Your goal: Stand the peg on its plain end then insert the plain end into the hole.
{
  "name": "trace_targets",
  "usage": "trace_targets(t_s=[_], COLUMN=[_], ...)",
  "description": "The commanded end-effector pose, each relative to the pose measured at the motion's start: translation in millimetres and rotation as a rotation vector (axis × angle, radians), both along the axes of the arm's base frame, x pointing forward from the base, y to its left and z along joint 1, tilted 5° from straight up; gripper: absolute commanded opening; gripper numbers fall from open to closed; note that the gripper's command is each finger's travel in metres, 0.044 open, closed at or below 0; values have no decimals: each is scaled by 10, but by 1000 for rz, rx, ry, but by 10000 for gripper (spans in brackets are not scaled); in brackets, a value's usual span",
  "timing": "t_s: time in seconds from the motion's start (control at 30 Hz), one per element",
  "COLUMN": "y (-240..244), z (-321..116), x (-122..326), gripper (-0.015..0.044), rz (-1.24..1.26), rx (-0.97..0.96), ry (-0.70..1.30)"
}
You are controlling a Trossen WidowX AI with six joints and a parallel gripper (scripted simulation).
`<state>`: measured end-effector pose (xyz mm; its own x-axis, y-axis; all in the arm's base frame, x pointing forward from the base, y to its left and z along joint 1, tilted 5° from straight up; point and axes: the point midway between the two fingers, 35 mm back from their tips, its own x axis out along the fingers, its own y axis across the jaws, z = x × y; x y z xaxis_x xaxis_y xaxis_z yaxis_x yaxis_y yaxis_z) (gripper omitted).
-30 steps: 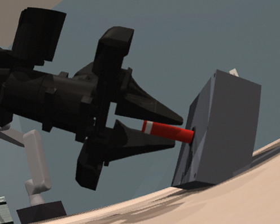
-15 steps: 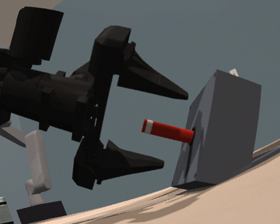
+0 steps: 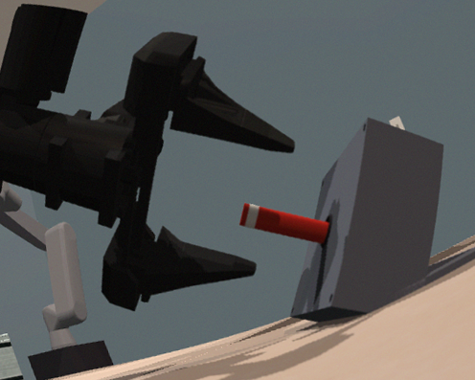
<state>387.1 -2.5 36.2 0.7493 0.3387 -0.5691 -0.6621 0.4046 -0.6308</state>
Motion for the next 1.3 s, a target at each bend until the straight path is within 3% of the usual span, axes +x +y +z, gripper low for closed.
trace_targets(t_s=[0.0, 1.27], y=[-11, -197], z=[34, 297], x=[-48, -339], gripper=[440, 440], rz=[5, 0], rx=[-2, -2], ry=[-2, 1])
